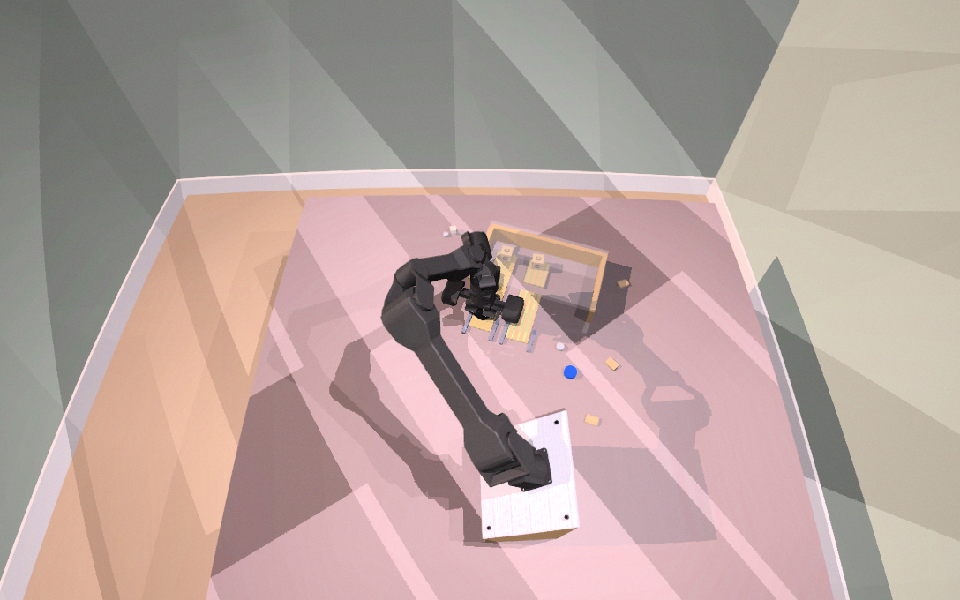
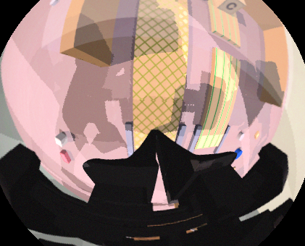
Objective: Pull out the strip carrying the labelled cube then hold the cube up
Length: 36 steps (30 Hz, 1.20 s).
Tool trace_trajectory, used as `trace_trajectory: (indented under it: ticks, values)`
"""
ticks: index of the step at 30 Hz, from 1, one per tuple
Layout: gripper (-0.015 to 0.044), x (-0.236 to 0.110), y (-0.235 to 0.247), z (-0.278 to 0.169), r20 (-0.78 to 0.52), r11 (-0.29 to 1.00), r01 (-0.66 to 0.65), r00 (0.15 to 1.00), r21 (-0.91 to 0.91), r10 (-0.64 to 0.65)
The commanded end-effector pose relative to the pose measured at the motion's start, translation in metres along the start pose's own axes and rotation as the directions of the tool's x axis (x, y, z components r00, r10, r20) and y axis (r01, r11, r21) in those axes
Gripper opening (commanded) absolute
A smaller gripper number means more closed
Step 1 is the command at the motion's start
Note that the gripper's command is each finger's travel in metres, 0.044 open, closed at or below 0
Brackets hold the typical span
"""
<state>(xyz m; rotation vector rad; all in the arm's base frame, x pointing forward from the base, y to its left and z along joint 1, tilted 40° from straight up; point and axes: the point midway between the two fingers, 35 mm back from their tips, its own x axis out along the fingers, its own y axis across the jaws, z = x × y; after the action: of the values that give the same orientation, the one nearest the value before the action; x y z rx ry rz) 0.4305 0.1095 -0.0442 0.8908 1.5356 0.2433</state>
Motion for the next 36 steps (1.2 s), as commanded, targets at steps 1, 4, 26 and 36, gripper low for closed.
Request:
trace_trajectory:
  ticks: [1,4,26,36]
  values:
    - [0.0000,0.004,-0.001,-0.001,-0.001,1.000,0.007,1.000,0.001,-0.007]
    - [0.0000,0.004,-0.001,-0.001,-0.001,1.000,0.007,1.000,0.001,-0.007]
    - [0.0000,0.004,0.000,-0.028,-0.002,1.000,0.007,1.000,0.002,-0.007]
    - [0.0000,-0.005,0.000,-0.020,-0.002,1.000,0.008,1.000,0.002,-0.008]
